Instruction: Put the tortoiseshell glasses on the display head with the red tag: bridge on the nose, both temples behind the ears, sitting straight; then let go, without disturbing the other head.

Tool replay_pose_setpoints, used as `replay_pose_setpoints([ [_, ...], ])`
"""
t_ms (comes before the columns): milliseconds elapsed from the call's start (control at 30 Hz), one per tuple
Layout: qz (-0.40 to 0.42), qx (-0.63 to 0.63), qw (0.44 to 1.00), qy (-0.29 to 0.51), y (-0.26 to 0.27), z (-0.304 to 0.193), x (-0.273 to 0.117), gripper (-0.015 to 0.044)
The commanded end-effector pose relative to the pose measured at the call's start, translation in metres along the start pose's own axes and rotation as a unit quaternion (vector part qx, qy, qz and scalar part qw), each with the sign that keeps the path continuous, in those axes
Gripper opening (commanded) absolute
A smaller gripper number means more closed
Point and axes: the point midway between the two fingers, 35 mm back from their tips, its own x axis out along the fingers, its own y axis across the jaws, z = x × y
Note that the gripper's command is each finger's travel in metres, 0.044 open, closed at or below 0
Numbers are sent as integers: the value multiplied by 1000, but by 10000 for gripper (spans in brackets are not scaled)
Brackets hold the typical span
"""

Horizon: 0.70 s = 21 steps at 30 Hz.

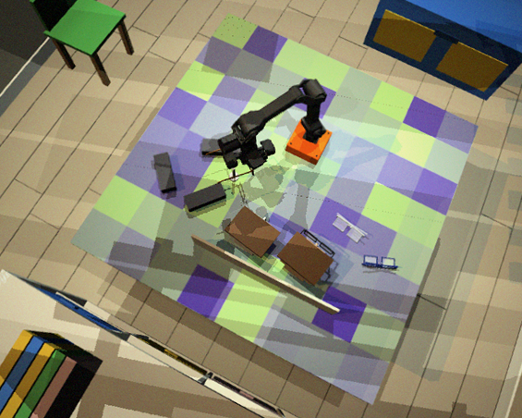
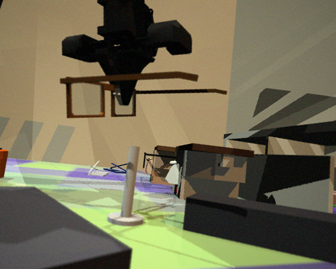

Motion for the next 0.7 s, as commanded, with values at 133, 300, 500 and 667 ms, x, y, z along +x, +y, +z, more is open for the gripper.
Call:
replay_pose_setpoints([
  [133, -30, -84, 995, -51, 14, -25, -19, 0],
  [300, -56, -133, 987, -73, 23, -37, -29, 0],
  [500, -96, -192, 972, -92, 34, -51, -40, 0],
  [667, -134, -241, 956, -101, 43, -61, -48, 0],
])
